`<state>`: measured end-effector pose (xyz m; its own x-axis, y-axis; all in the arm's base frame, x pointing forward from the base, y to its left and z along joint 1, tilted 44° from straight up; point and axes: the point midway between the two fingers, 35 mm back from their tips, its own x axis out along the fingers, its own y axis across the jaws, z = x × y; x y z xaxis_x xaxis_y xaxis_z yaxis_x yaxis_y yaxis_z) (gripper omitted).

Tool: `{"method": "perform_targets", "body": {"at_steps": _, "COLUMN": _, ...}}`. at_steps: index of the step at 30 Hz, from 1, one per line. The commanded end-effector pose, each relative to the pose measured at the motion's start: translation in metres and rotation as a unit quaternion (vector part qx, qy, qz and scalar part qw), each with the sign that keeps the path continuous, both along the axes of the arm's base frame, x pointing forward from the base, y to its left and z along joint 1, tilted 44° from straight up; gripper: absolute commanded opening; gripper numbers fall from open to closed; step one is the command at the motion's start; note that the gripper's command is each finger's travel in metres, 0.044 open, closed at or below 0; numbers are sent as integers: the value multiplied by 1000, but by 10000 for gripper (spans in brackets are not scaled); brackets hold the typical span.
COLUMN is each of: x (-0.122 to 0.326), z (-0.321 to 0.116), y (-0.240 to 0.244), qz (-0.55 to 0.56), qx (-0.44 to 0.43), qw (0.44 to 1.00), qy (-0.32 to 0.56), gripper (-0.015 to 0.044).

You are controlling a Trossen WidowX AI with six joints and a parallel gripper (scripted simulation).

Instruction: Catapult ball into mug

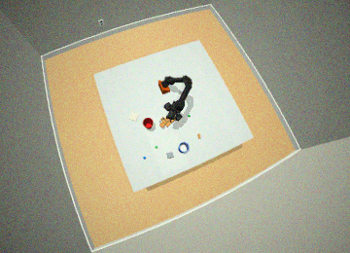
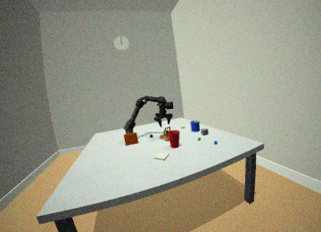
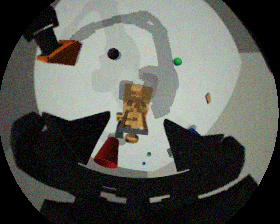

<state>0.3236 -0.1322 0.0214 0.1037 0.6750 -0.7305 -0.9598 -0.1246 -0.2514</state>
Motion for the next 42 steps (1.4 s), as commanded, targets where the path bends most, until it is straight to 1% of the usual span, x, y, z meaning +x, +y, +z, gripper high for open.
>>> {"method": "perform_targets", "body": {"at_steps": 1, "x": 0, "z": -19, "y": 23, "qz": 4, "qx": 8, "qw": 1000, "qy": 6, "gripper": 440}}
{"method": "perform_targets", "body": {"at_steps": 38, "x": 5, "z": -58, "y": 61, "qz": 4, "qx": 9, "qw": 1000, "qy": 5, "gripper": 440}}
{"method": "perform_targets", "body": {"at_steps": 42, "x": 5, "z": -56, "y": 59, "qz": 8, "qx": 6, "qw": 1000, "qy": 5, "gripper": 335}}
